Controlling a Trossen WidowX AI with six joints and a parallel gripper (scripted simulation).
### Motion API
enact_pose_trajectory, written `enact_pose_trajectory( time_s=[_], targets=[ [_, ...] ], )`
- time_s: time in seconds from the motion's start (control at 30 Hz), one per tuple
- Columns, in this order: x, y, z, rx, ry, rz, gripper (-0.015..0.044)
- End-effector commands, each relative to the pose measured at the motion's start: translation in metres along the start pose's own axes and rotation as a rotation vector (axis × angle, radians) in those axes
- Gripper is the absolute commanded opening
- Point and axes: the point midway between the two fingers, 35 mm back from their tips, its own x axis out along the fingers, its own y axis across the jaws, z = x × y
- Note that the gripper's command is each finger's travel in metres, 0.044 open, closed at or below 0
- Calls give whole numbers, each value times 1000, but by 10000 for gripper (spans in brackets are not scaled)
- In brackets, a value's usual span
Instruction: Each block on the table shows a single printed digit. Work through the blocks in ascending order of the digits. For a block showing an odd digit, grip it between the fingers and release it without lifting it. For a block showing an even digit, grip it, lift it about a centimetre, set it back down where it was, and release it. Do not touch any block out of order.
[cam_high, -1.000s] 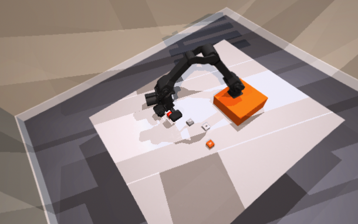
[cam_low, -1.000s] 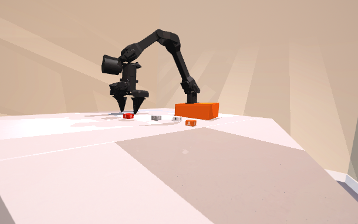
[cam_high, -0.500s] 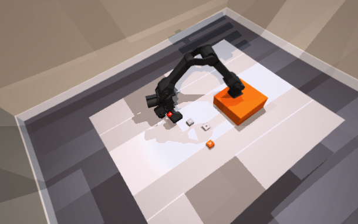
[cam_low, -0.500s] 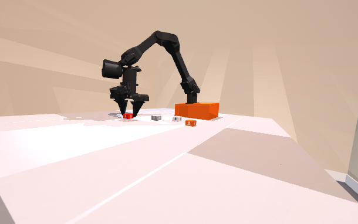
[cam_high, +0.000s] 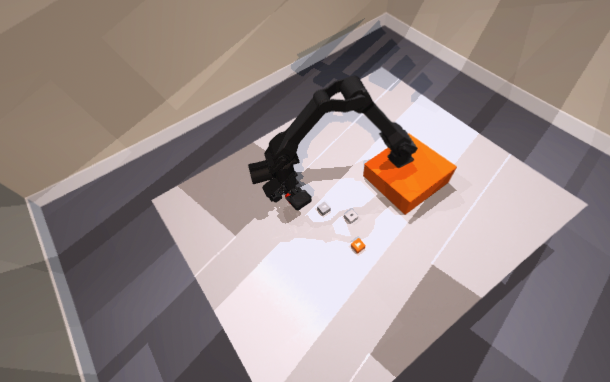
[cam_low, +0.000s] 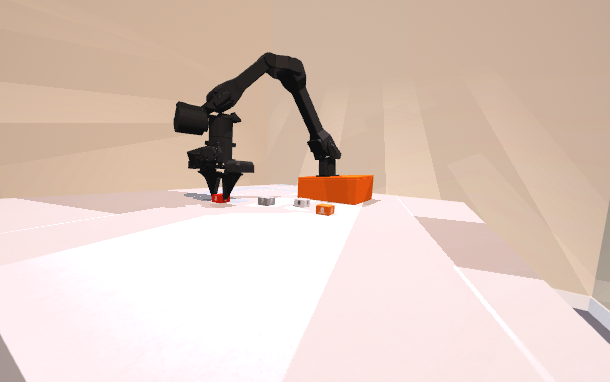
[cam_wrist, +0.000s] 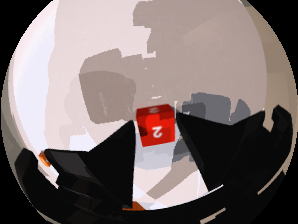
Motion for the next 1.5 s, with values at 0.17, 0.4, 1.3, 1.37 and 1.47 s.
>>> enact_pose_trajectory(
  time_s=[0.17, 0.4, 1.3, 1.37, 1.47],
  targets=[
    [0, 0, 0, -3, -1, 4, 120],
    [0, 0, 0, -3, -1, 4, 120],
    [-15, 0, 0, -3, -1, 4, 120],
    [-15, 0, 0, -3, -1, 4, 120],
    [-15, 0, 0, -3, -1, 4, 120]
  ],
)
